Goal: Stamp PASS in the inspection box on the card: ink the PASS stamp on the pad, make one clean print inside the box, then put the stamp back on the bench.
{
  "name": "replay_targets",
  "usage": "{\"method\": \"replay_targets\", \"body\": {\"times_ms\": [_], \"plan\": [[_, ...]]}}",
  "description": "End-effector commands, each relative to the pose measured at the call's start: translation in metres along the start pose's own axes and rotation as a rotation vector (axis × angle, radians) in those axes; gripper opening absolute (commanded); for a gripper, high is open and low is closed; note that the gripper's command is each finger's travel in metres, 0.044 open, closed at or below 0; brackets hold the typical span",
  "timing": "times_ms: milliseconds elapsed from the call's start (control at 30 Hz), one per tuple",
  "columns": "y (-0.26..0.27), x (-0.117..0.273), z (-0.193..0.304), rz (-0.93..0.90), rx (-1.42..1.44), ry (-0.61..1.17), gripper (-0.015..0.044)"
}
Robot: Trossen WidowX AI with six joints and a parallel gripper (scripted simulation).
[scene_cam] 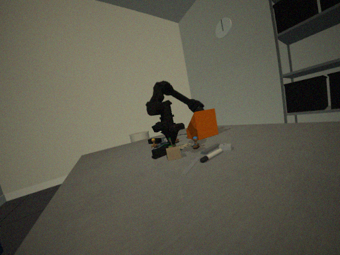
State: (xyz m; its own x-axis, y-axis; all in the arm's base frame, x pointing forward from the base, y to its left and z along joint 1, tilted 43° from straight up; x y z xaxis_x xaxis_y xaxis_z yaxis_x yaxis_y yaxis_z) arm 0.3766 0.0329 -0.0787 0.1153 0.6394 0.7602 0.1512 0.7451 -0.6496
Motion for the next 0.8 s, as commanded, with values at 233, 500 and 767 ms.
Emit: {"method": "replay_targets", "body": {"times_ms": [233,500,767], "plan": [[0.001,0.007,0.0,-0.008,-0.001,0.0,0.0],[0.001,0.011,0.0,-0.012,0.0,0.001,0.0],[0.0,0.015,0.0,-0.015,0.0,0.002,0.0]]}}
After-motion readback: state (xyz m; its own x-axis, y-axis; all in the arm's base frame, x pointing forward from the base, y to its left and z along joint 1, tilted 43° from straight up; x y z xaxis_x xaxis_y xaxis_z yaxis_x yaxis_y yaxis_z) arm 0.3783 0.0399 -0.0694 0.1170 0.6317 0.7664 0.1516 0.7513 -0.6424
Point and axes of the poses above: the point midway between the two fingers, 35 mm back from their tips, its own x axis back along the fingers, its own y axis across the jaws, z = x × y, the point moved 8 cm from there along x, back along the fingers, and after that the axes turned 5 degrees about -x, right-handed, at the moved point
